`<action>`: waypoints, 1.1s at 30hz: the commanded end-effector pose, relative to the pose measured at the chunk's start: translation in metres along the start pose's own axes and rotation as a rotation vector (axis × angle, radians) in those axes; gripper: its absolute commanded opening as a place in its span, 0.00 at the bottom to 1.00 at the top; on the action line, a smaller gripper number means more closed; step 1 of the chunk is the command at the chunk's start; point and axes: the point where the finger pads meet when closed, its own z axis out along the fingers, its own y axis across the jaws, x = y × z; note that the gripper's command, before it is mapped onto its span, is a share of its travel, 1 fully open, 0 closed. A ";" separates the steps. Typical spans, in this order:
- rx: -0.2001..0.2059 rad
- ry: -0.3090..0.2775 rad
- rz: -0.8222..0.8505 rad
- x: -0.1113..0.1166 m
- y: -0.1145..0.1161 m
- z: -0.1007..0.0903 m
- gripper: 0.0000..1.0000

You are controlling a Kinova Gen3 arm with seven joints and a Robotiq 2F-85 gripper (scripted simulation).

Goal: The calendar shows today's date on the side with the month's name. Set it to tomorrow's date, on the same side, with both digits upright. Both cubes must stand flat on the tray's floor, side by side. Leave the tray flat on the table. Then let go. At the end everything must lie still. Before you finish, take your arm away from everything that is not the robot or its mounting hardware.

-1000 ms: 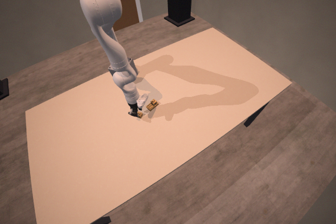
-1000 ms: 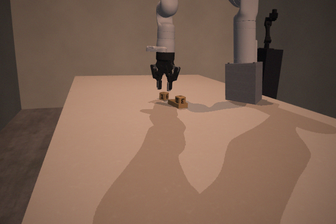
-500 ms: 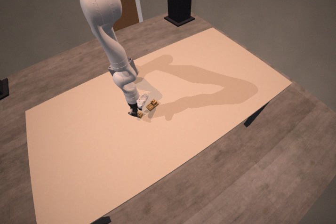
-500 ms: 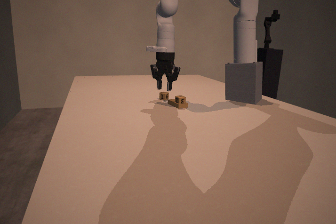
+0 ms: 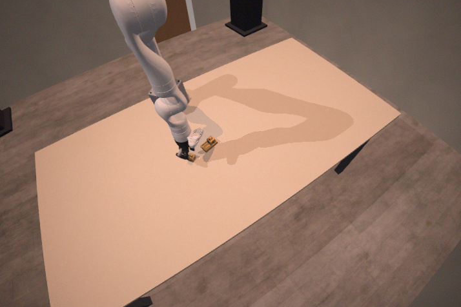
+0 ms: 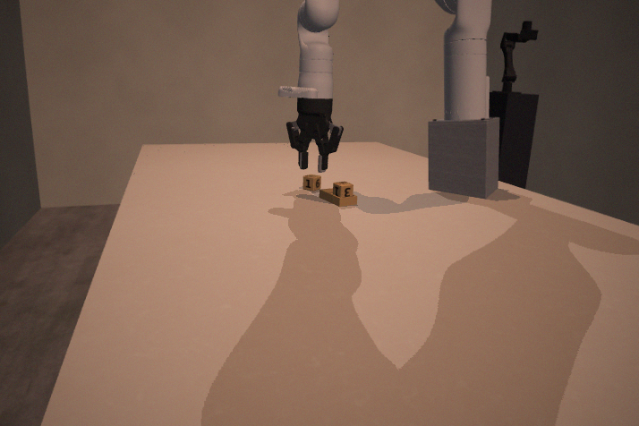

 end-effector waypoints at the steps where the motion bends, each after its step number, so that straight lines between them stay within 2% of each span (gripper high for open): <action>1: 0.004 -0.003 -0.012 -0.001 -0.003 -0.007 0.46; 11: 0.002 -0.004 -0.010 -0.002 -0.002 -0.035 0.46; 24: 0.001 -0.006 -0.010 0.000 0.000 -0.038 0.46; 33: 0.008 -0.047 -0.011 0.000 -0.001 -0.035 0.46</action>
